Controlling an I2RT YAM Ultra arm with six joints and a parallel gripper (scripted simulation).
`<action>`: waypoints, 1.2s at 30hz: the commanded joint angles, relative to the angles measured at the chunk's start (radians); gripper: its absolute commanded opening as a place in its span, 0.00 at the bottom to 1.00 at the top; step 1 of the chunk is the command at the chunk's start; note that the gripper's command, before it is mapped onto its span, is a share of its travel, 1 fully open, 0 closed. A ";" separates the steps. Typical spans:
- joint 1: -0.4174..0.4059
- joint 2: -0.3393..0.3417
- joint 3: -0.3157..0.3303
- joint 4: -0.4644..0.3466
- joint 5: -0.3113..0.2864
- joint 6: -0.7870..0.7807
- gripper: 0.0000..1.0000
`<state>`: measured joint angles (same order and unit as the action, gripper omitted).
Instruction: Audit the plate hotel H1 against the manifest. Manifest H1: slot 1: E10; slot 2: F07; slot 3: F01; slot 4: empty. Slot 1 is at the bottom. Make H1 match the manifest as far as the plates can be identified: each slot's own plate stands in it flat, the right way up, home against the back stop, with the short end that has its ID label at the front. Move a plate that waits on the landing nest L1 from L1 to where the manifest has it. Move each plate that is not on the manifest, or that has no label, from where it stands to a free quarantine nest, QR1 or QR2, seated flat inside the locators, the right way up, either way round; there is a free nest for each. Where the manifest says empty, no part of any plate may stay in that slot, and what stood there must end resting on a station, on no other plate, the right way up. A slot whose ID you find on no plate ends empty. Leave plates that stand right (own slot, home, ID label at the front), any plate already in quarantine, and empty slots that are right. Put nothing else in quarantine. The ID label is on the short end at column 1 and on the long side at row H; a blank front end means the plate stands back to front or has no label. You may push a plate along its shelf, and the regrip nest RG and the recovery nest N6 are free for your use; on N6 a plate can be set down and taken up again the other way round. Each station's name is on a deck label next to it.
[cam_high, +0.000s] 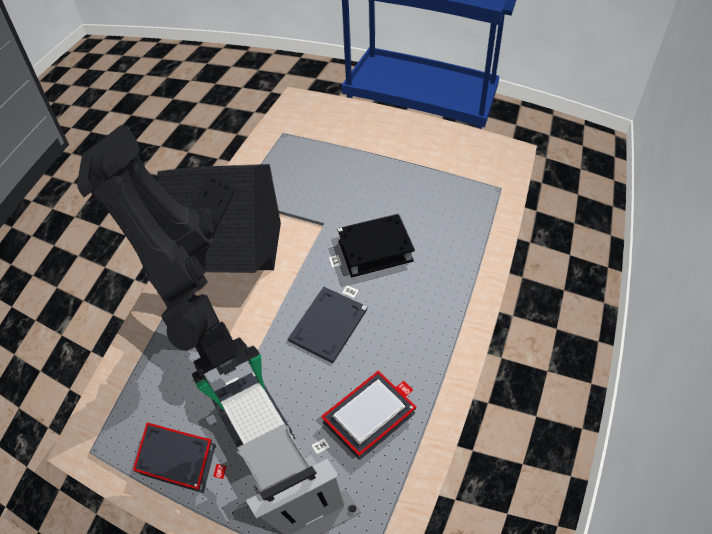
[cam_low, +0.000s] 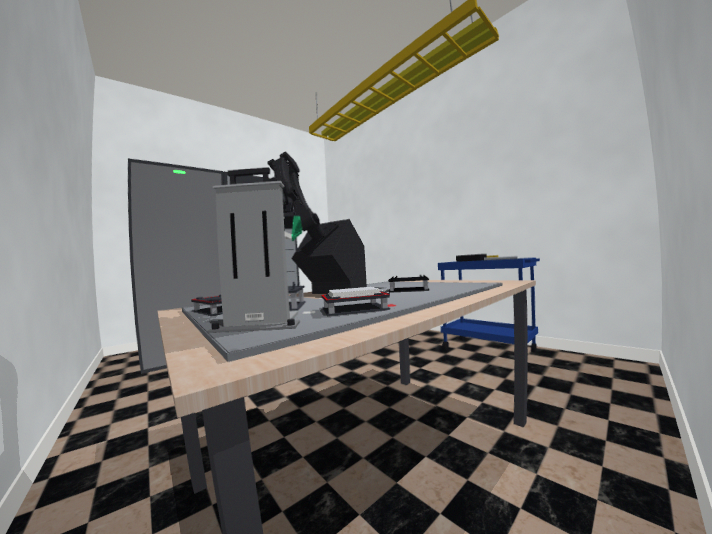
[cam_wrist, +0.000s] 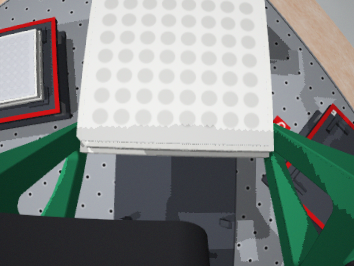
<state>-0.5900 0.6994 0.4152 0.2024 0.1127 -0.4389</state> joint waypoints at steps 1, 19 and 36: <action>0.015 0.017 0.037 0.038 -0.007 0.004 0.87; 0.024 0.074 0.067 0.067 0.002 0.004 0.87; 0.032 0.127 0.096 0.090 0.009 0.003 0.87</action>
<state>-0.5724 0.8108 0.4767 0.2604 0.1261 -0.4389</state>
